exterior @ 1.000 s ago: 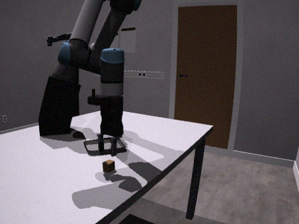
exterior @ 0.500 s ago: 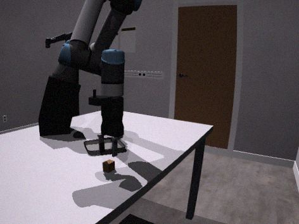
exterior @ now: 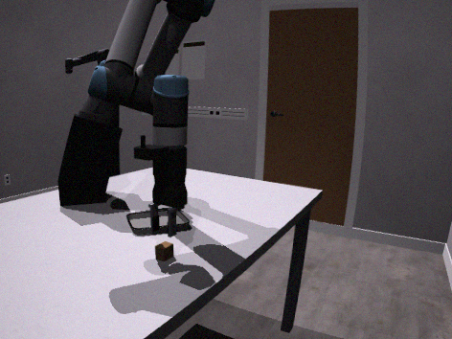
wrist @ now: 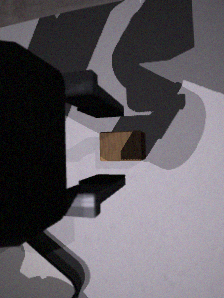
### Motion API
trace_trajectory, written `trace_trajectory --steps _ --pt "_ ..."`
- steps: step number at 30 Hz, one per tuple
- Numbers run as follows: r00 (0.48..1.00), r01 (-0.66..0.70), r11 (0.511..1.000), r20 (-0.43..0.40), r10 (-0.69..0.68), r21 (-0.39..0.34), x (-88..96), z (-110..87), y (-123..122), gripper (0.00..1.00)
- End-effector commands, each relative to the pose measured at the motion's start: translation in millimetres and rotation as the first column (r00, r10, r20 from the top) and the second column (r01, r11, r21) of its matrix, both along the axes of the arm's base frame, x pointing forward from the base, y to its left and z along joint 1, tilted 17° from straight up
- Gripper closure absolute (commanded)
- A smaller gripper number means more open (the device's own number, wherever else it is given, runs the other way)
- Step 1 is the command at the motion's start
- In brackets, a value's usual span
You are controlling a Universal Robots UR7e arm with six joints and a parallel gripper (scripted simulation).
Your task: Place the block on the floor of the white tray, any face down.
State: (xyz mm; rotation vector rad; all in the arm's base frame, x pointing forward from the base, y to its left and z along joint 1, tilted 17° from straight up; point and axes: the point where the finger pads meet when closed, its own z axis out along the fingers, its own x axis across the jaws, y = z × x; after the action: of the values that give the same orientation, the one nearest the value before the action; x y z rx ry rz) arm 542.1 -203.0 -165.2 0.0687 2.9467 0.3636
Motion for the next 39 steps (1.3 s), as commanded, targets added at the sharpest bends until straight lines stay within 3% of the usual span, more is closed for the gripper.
trace_trajectory --steps 1,39 --pt "1.0 -0.002 1.0 0.0 0.002 -0.001 0.1 -0.1 1 0.12" --pt "1.0 -0.002 1.0 0.001 0.002 -0.002 5.4 -24.1 6 0.12"
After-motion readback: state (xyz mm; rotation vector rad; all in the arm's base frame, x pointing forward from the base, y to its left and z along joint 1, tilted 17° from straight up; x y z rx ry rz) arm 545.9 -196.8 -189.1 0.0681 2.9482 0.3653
